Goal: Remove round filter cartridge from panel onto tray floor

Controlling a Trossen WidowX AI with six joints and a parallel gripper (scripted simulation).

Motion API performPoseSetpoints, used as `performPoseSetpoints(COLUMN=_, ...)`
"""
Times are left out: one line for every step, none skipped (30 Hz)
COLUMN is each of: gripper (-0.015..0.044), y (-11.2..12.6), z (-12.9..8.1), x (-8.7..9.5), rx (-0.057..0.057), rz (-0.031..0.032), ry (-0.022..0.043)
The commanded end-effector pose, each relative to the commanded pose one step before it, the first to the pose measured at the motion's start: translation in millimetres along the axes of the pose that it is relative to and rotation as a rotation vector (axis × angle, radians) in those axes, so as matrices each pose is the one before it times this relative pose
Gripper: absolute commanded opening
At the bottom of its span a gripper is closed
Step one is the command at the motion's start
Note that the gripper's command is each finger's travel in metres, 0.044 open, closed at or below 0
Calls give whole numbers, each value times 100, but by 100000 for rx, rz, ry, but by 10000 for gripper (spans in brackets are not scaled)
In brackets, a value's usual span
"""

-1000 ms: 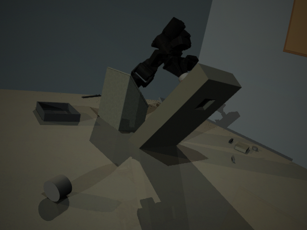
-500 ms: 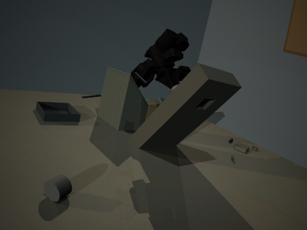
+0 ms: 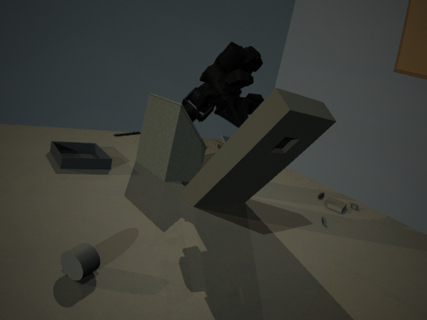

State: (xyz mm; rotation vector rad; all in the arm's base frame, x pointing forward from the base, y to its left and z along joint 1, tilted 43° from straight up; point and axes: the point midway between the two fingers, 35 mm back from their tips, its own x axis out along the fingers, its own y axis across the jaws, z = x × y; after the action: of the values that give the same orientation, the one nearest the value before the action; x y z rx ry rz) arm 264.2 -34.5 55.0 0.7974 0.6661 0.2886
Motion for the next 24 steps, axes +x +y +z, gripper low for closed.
performPoseSetpoints(gripper=89, y=56, z=-253, x=-33, rx=-695, rz=-17, ry=-602)
performPoseSetpoints(gripper=89, y=24, z=-278, x=-30, rx=-244, rz=-113, ry=-357)
performPoseSetpoints(gripper=89, y=6, z=182, x=-7, rx=-9, rz=-4, ry=-3)
performPoseSetpoints(gripper=89, y=22, z=546, x=-24, rx=-25, rz=-12, ry=-9)
performPoseSetpoints(gripper=89, y=48, z=906, x=-55, rx=-39, rz=-18, ry=-16)
performPoseSetpoints(gripper=89, y=80, z=1130, x=-95, rx=-45, rz=-19, ry=-23)
performPoseSetpoints(gripper=89, y=102, z=1124, x=-123, rx=-41, rz=-15, ry=-26)
performPoseSetpoints(gripper=89, y=123, z=1113, x=-151, rx=-37, rz=-12, ry=-29)
performPoseSetpoints(gripper=89, y=144, z=1096, x=-178, rx=-32, rz=-8, ry=-32)
performPoseSetpoints(gripper=89, y=130, z=863, x=-160, rx=-22, rz=-4, ry=-27)
performPoseSetpoints(gripper=89, y=84, z=513, x=-104, rx=-12, rz=-1, ry=-17)
performPoseSetpoints(gripper=89, y=29, z=170, x=-36, rx=-4, rz=0, ry=-6)
performPoseSetpoints(gripper=89, y=0, z=0, x=0, rx=0, rz=0, ry=0)
performPoseSetpoints(gripper=89, y=0, z=0, x=0, rx=0, rz=0, ry=0)
performPoseSetpoints(gripper=115, y=-1, z=149, x=-84, rx=-42, rz=-32, ry=-2)
performPoseSetpoints(gripper=141, y=1, z=443, x=-258, rx=-124, rz=-90, ry=-11)
performPoseSetpoints(gripper=167, y=14, z=729, x=-452, rx=-197, rz=-127, ry=-41)
performPoseSetpoints(gripper=194, y=42, z=905, x=-610, rx=-231, rz=-122, ry=-93)
performPoseSetpoints(gripper=220, y=70, z=888, x=-654, rx=-214, rz=-81, ry=-143)
performPoseSetpoints(gripper=246, y=98, z=866, x=-691, rx=-196, rz=-41, ry=-194)
performPoseSetpoints(gripper=272, y=127, z=839, x=-722, rx=-180, rz=-5, ry=-247)
performPoseSetpoints(gripper=299, y=121, z=647, x=-592, rx=-132, rz=20, ry=-234)
performPoseSetpoints(gripper=325, y=82, z=381, x=-364, rx=-75, rz=21, ry=-157)
performPoseSetpoints(gripper=351, y=29, z=126, x=-123, rx=-24, rz=9, ry=-55)
